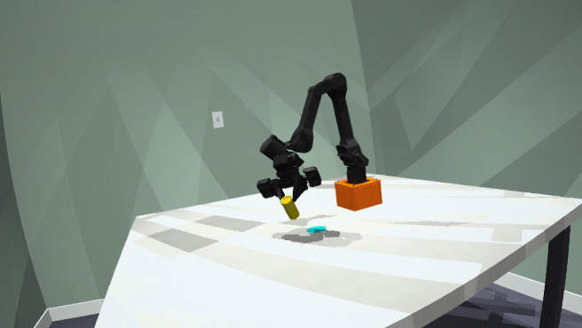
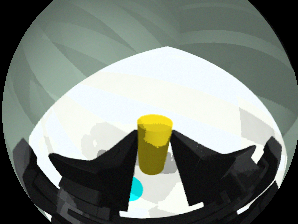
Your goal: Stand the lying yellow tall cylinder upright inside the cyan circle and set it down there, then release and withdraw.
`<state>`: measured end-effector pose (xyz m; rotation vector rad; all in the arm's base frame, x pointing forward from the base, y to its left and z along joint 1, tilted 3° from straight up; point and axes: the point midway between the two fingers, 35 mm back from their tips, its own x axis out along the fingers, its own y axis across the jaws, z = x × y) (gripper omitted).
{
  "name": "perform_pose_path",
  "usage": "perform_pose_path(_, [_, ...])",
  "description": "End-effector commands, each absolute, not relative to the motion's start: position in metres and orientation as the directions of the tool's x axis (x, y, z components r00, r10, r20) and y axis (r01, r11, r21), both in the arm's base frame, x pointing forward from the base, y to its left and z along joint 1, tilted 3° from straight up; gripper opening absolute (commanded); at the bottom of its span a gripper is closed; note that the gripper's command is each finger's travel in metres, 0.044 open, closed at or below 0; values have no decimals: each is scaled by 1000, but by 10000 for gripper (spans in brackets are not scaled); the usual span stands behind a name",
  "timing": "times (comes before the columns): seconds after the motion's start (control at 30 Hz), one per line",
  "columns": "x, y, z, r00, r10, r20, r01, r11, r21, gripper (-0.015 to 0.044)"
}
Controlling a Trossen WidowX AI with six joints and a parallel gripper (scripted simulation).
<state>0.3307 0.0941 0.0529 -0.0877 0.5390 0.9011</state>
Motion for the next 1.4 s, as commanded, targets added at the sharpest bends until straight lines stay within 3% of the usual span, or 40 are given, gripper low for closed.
perform_pose_path(0.0, [328,93,52,500,732,-464,-767,623,156,105])
perform_pose_path(1.37, [307,80,64,530,806,-263,-809,574,129,105])
